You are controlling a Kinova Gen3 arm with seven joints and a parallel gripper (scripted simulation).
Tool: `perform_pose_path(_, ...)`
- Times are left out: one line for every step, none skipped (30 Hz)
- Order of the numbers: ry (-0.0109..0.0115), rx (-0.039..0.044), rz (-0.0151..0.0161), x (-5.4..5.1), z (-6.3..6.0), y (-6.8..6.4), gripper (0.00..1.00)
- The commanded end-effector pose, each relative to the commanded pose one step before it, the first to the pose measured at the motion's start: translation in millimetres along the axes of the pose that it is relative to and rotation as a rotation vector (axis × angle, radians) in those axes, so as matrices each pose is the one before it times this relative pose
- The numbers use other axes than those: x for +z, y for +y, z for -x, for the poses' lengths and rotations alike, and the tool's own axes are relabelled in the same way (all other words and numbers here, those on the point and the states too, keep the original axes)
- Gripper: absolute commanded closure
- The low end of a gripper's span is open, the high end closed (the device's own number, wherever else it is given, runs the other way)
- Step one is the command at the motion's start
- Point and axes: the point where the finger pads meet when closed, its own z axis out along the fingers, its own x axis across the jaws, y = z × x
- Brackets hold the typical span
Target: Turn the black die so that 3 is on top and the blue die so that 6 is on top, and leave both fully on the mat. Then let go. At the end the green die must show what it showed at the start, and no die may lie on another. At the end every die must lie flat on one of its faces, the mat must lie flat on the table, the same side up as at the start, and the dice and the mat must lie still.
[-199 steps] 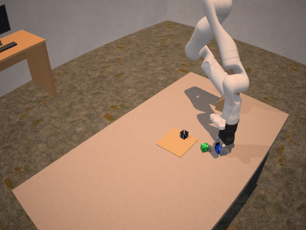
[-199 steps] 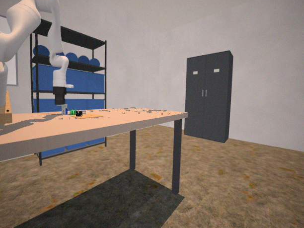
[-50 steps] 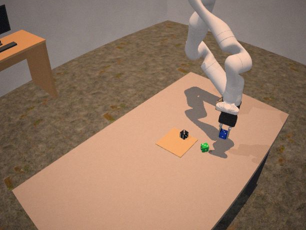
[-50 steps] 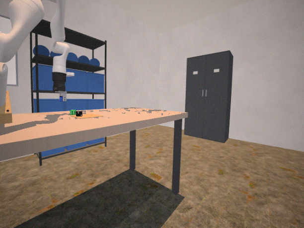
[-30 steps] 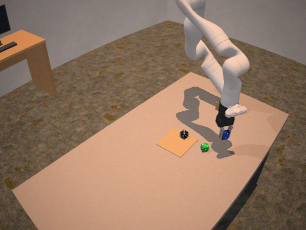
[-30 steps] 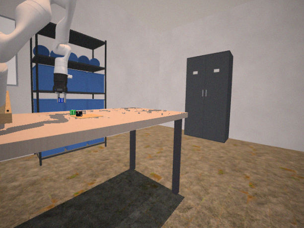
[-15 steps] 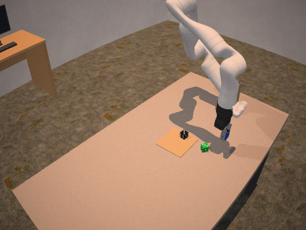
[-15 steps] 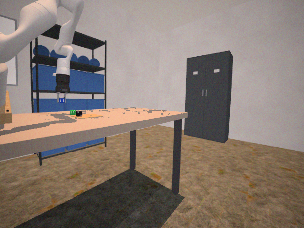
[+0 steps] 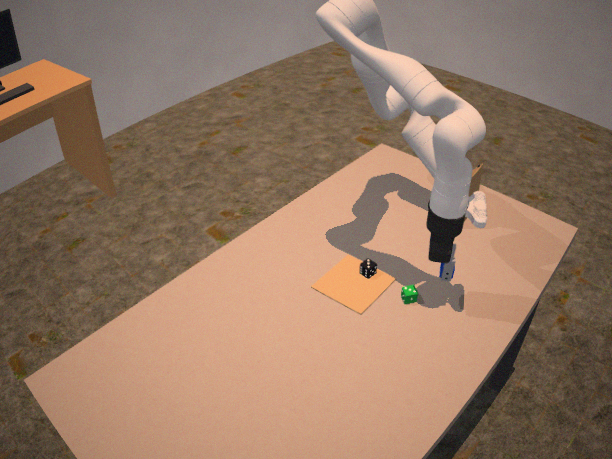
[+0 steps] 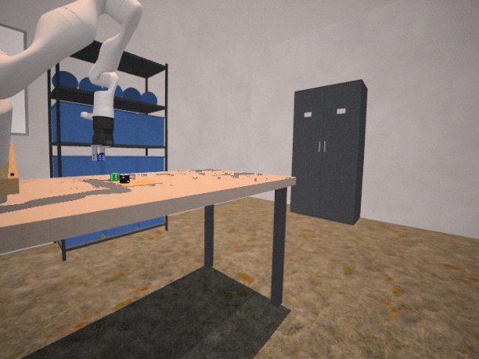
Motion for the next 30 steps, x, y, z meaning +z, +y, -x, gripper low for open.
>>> perform_pose_path(-0.00394,-0.00437,-0.00838,0.07,-1.02,2.12,0.43)
perform_pose_path(0.00294,-0.02899,-0.00078,-0.31,-0.42,0.61,0.43)
perform_pose_path(0.00293,-0.02795,-0.00069,-0.31,-0.42,0.63,0.43)
perform_pose_path(0.00291,-0.02689,-0.0006,-0.3,-0.41,0.64,0.43)
perform_pose_path(0.00287,-0.02582,-0.00052,-0.3,-0.39,0.65,0.43)
perform_pose_path(0.00283,-0.02474,-0.00044,-0.29,-0.38,0.66,0.43)
perform_pose_path(0.00277,-0.02365,-0.00036,-0.29,-0.36,0.66,0.43)
perform_pose_path(0.0027,-0.02256,-0.00029,-0.28,-0.35,0.66,0.43)
perform_pose_path(0.00262,-0.02147,-0.00022,-0.27,-0.33,0.65,0.43)
perform_pose_path(0.00253,-0.02038,-0.00016,-0.26,-0.31,0.64,0.43)
perform_pose_path(0.00243,-0.01929,-0.00011,-0.25,-0.29,0.63,0.43)
perform_pose_path(0.00233,-0.0182,-0.00006,-0.24,-0.28,0.62,0.43)
perform_pose_path(0.00222,-0.01712,-0.00001,-0.23,-0.26,0.6,0.43)
perform_pose_path(0.00211,-0.01605,0.00002,-0.22,-0.24,0.58,0.43)
perform_pose_path(0.00199,-0.01498,0.00005,-0.2,-0.22,0.55,0.43)
perform_pose_path(0.00187,-0.01394,0.00008,-0.19,-0.2,0.53,0.43)
perform_pose_path(0.0,0.0,0.0,0.0,0.0,0.0,0.43)
perform_pose_path(0.0,0.0,0.0,0.0,0.0,0.0,0.43)
perform_pose_path(0.00175,-0.01291,0.0001,-0.18,-0.19,0.5,0.43)
perform_pose_path(0.00163,-0.01189,0.00011,-0.17,-0.17,0.47,0.43)
perform_pose_path(0.0015,-0.0109,0.00012,-0.15,-0.15,0.44,0.43)
perform_pose_path(0.00138,-0.00993,0.00012,-0.14,-0.14,0.4,0.43)
perform_pose_path(0.00125,-0.00899,0.00013,-0.13,-0.12,0.37,0.43)
perform_pose_path(0.00113,-0.00808,0.00012,-0.12,-0.11,0.34,0.43)
perform_pose_path(0.00101,-0.00719,0.00012,-0.1,-0.1,0.3,0.43)
perform_pose_path(0.0009,-0.00635,0.00011,-0.09,-0.08,0.27,0.43)
perform_pose_path(0.00078,-0.00554,0.0001,-0.08,-0.07,0.24,0.43)
perform_pose_path(0.00068,-0.00477,0.00009,-0.07,-0.06,0.21,0.43)
perform_pose_path(0.00058,-0.00405,0.00008,-0.06,-0.05,0.18,0.43)
perform_pose_path(0.00048,-0.00337,0.00007,-0.05,-0.04,0.15,0.43)
